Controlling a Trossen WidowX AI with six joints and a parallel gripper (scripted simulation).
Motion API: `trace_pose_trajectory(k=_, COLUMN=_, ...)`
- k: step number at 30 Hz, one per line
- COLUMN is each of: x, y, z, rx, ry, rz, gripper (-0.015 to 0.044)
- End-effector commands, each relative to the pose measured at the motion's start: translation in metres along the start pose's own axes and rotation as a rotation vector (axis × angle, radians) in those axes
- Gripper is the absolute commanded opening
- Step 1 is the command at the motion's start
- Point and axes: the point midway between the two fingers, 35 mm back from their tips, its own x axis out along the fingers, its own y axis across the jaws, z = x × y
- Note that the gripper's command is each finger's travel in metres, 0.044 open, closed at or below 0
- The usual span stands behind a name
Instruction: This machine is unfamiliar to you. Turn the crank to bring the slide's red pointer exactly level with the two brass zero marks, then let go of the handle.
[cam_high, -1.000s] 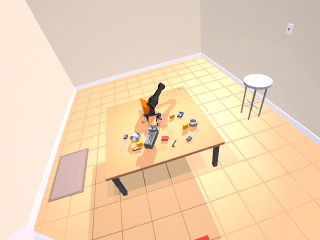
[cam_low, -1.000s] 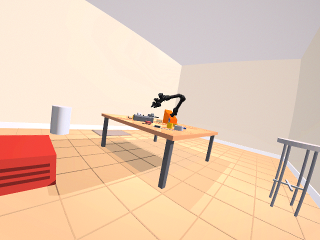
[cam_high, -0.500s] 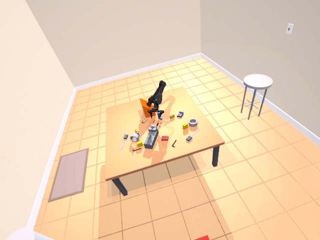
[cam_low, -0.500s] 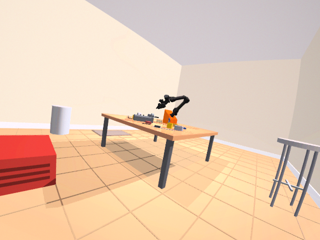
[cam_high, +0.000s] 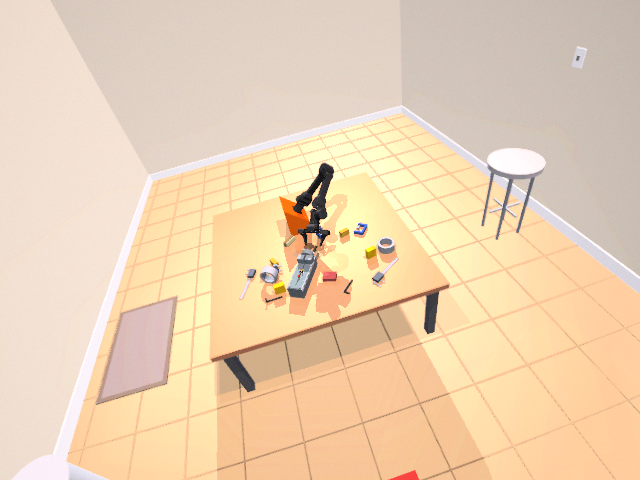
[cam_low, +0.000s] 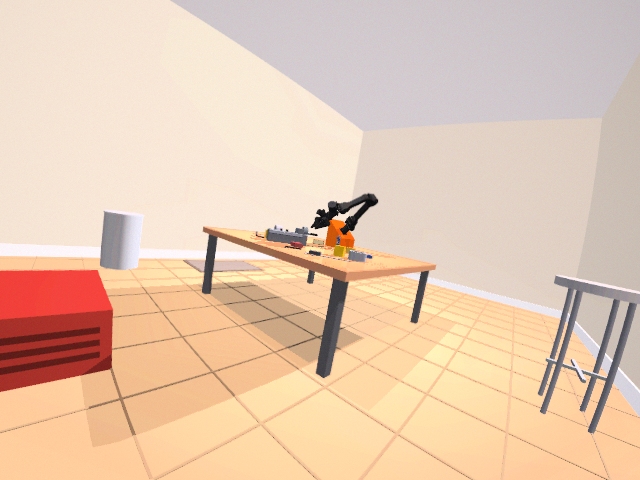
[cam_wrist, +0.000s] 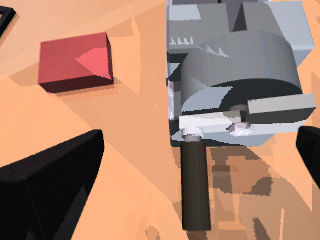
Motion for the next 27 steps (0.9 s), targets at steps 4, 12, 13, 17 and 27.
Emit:
trace_pose_trajectory(k=4, x=0.007, y=-0.001, z=-0.006, rx=0.005, ry=-0.006, rz=-0.002, gripper=0.044)
trace_pose_trajectory(k=12, x=0.017, y=-0.001, z=-0.015, rx=0.006, ry=-0.005, rz=-0.003, gripper=0.044)
trace_pose_trajectory(k=13, x=0.019, y=-0.001, z=-0.016, rx=0.006, ry=-0.005, rz=-0.003, gripper=0.044)
trace_pose_trajectory(k=17, x=0.023, y=-0.001, z=-0.021, rx=0.006, ry=-0.005, rz=-0.003, gripper=0.044)
trace_pose_trajectory(k=27, x=0.035, y=-0.001, z=-0.033, rx=0.006, ry=-0.005, rz=-0.002, gripper=0.044)
